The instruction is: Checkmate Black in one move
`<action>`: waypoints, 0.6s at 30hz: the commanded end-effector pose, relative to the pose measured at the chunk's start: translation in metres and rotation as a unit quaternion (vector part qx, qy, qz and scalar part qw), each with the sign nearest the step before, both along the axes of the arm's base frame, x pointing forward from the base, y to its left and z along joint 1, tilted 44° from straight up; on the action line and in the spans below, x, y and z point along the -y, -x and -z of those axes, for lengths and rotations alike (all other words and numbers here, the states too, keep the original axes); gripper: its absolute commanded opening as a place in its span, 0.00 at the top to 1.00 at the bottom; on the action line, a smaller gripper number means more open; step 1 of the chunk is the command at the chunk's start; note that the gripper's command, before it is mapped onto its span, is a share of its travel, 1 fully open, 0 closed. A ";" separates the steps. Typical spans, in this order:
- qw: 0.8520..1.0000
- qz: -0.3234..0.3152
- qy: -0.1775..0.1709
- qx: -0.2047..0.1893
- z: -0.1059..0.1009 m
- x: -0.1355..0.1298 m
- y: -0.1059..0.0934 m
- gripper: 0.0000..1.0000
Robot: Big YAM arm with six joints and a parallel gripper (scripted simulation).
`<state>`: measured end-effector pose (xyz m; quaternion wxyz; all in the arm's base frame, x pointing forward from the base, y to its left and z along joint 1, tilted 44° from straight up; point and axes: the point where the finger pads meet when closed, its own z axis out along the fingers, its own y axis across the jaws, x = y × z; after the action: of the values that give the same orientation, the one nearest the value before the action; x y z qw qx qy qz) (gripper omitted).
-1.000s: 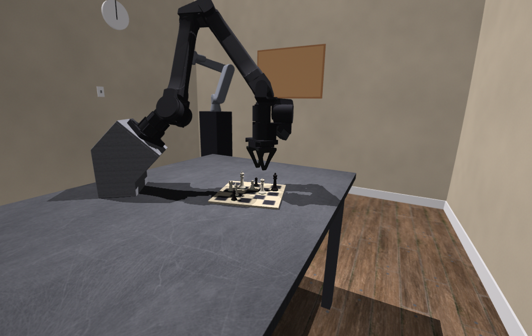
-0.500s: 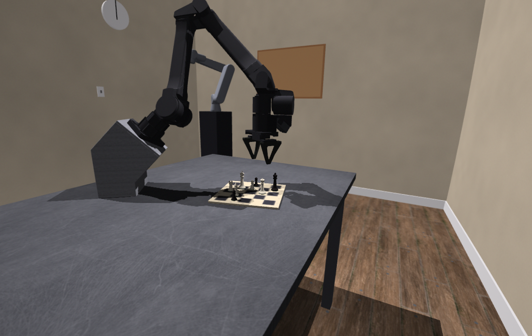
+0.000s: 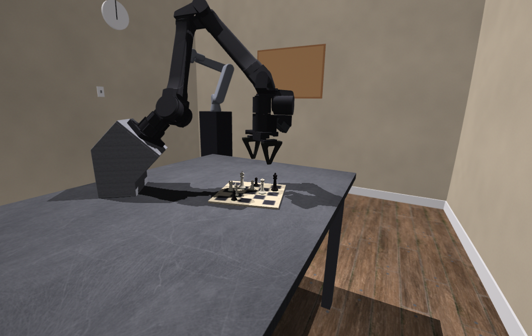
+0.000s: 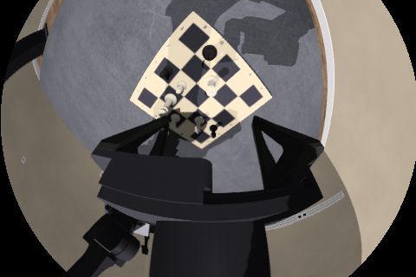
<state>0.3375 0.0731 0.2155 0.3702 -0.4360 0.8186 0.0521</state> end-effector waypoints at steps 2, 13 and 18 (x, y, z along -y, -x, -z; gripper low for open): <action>1.000 -0.001 0.002 0.021 -0.020 0.002 -0.006 0.00; 1.000 0.001 0.003 0.029 -0.040 0.011 0.003 0.00; 1.000 0.001 0.004 0.030 -0.056 0.019 0.016 0.00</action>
<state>0.3209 0.0632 0.2333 0.3687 -0.4324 0.8210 0.0562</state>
